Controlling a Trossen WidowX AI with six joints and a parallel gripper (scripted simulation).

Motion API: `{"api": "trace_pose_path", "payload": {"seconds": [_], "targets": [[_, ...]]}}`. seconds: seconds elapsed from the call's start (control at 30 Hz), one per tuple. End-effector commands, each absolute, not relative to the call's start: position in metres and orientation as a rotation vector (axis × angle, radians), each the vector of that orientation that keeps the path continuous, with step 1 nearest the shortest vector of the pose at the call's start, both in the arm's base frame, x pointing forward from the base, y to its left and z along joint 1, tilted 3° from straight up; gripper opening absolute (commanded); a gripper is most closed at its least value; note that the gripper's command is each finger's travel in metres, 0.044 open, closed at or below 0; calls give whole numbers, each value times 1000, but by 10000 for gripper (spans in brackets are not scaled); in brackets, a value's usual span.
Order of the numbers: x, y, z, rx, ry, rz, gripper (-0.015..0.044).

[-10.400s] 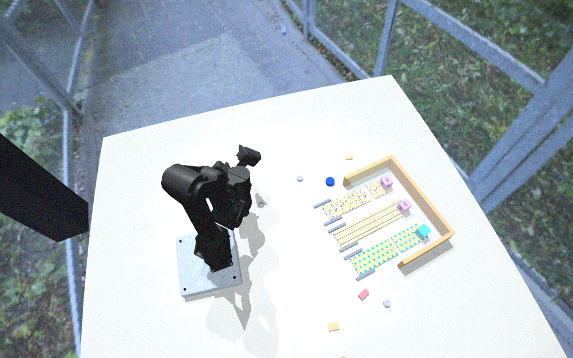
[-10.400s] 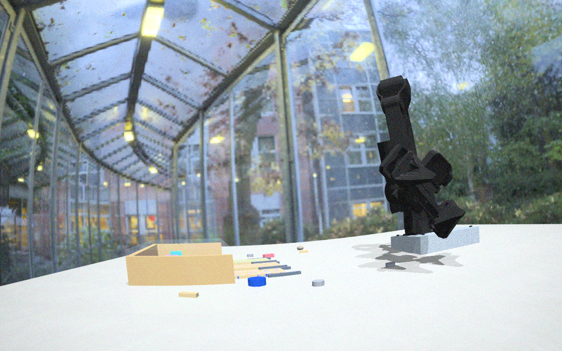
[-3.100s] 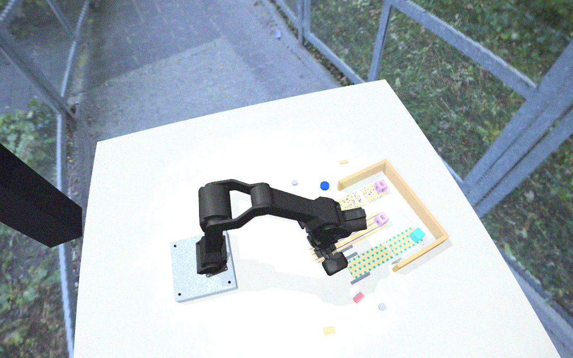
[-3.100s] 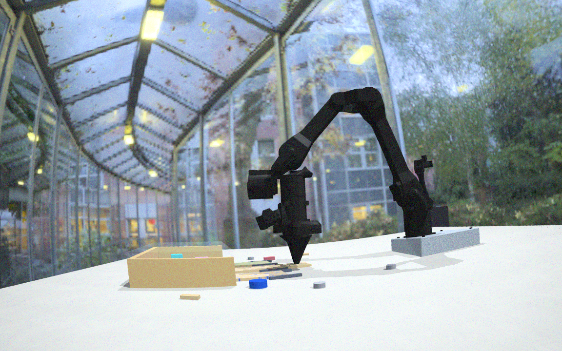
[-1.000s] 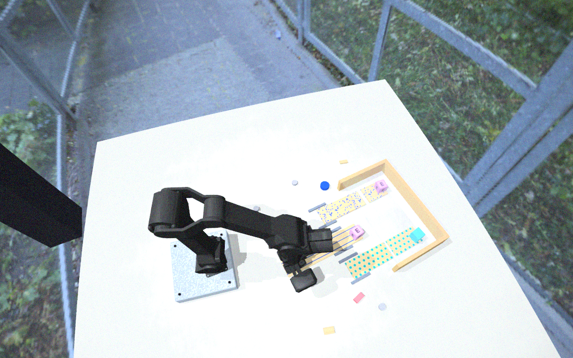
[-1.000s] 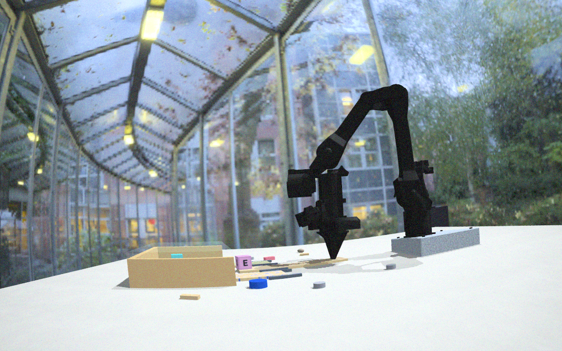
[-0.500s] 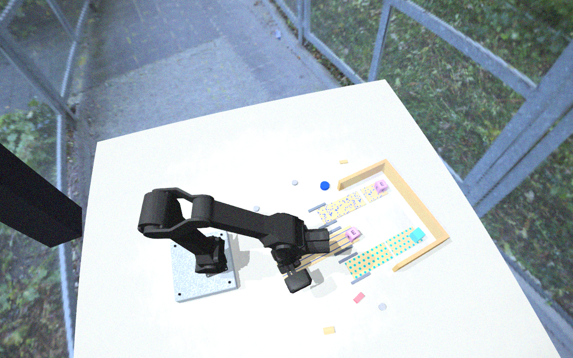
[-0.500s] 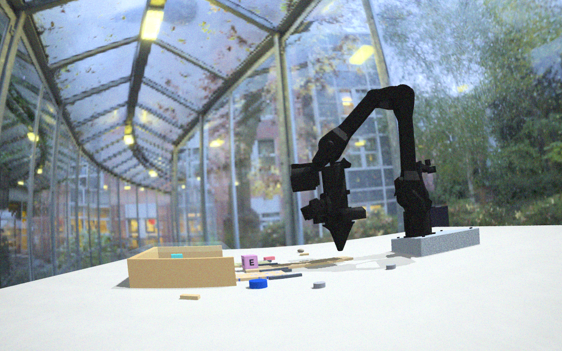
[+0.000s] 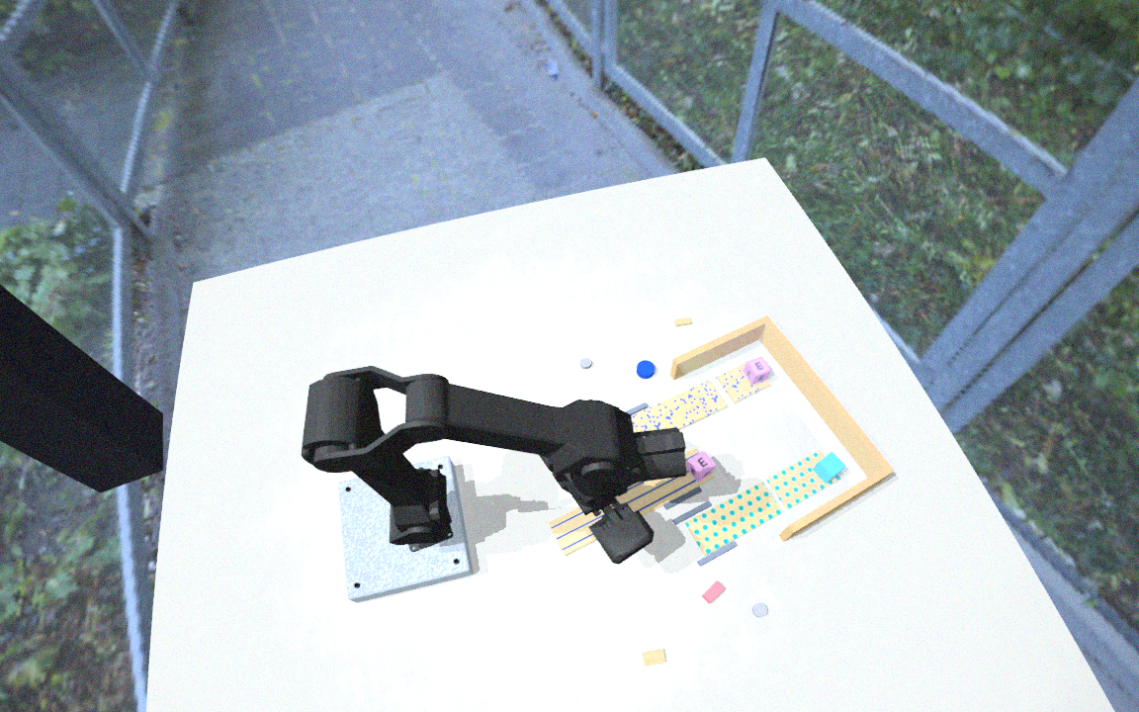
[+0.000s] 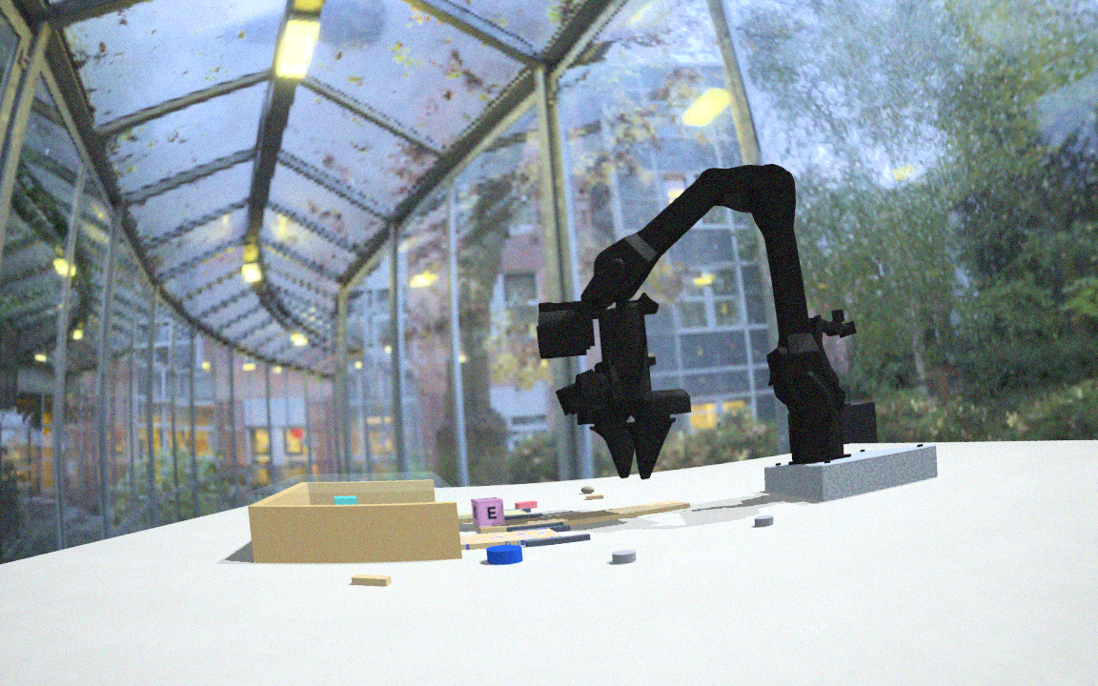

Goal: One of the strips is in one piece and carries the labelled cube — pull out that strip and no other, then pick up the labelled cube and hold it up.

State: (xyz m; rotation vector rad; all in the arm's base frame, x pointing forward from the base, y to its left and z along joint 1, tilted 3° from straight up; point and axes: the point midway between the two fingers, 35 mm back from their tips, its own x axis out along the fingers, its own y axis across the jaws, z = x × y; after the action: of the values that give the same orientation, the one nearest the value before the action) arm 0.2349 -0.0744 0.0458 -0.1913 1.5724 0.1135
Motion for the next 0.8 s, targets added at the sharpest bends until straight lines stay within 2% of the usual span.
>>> {"api": "trace_pose_path", "payload": {"seconds": [0.0,0.13,0.77], "targets": [[250,-73,48,-197,1565,112,341],[264,-72,49,-197,1564,112,440],[330,-67,55,-196,1559,112,440]]}}
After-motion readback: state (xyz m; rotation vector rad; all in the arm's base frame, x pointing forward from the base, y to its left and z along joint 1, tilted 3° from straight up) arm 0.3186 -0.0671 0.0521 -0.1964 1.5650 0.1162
